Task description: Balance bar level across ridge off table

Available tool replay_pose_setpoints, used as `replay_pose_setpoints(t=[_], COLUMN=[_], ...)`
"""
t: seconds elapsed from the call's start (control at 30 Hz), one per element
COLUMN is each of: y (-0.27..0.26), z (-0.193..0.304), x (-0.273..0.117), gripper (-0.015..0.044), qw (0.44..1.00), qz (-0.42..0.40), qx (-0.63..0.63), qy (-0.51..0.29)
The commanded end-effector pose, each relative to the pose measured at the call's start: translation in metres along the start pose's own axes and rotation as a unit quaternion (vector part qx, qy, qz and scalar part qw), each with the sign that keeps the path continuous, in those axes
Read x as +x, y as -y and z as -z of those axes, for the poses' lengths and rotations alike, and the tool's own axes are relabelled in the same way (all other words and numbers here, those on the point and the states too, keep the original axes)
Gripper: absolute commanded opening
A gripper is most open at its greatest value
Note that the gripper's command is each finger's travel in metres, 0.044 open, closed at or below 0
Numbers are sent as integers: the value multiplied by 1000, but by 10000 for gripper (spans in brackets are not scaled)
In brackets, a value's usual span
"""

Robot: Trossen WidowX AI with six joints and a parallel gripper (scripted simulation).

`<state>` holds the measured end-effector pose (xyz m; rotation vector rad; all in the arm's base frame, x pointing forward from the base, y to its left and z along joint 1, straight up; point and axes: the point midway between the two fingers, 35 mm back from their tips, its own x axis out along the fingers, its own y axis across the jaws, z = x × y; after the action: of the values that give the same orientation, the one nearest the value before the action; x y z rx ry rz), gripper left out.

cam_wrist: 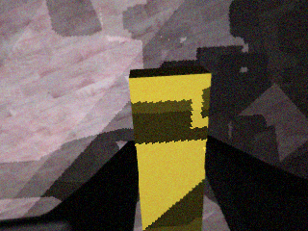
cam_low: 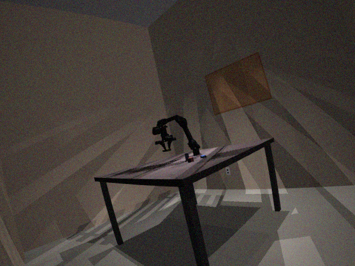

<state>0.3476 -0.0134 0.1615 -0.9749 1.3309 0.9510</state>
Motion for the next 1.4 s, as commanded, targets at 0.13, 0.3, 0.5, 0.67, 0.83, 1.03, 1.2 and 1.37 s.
replay_pose_setpoints(t=[0.13,0.3,0.5,0.67,0.83,1.03,1.2,1.37], y=[-5,-11,-19,-26,-35,-46,-56,-67], z=[-30,-48,-70,-87,-104,-124,-140,-156], x=[-3,-4,-4,-4,-4,-5,-5,-5], gripper=[0,0,0,0,0,0,0,0], qw=[1000,999,998,997,996,994,992,990], qz=[4,3,3,3,2,1,1,0], qx=[26,42,60,76,91,110,125,141], qy=[4,5,6,6,7,8,9,9])
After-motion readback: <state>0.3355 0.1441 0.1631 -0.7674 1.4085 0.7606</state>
